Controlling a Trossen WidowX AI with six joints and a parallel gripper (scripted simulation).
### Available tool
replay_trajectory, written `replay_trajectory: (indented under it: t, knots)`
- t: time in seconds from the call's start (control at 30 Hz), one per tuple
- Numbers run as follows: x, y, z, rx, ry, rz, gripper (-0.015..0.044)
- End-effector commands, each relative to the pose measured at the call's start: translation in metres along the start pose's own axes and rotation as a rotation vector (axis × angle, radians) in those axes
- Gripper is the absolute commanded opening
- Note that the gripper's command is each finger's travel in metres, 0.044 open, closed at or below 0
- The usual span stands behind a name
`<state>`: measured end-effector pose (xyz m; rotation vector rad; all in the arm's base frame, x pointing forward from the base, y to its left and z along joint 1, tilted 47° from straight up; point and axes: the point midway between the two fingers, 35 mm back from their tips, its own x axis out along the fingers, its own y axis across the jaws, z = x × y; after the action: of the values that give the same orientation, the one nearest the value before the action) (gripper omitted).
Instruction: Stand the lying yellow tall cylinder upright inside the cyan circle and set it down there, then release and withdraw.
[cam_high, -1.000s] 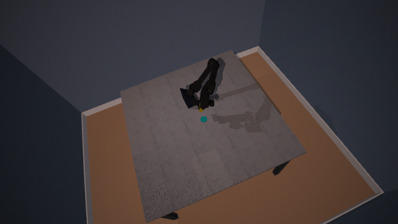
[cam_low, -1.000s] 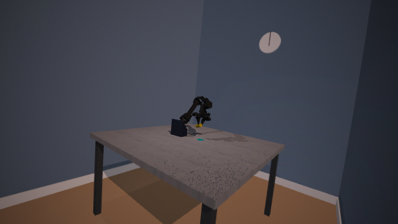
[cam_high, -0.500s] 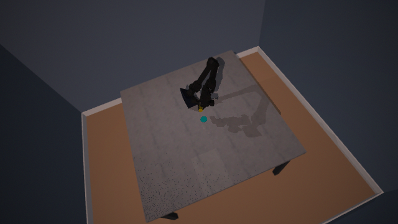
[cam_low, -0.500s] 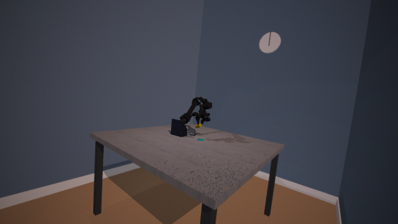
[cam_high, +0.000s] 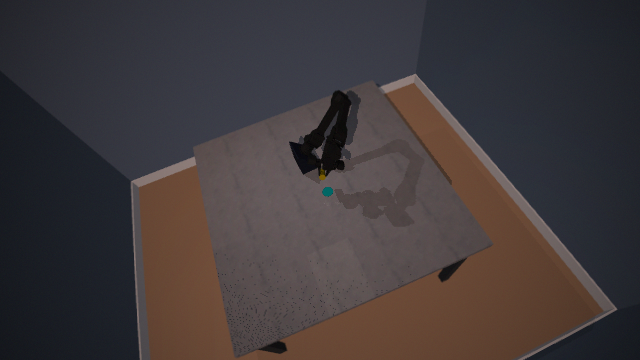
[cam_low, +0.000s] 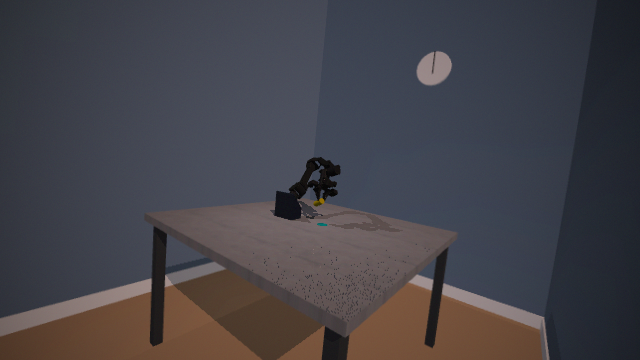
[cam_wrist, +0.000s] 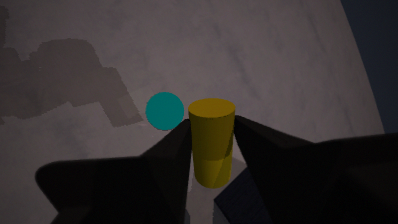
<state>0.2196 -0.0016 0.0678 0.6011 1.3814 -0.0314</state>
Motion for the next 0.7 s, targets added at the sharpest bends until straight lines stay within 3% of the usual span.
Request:
replay_trajectory:
  t: [0.0, 0.67]
  knots:
    - [-0.0002, -0.0009, 0.0003, 0.008, -0.030, -0.011, 0.0105]
    - [-0.0002, -0.0018, -0.0020, 0.028, -0.156, -0.033, 0.0105]
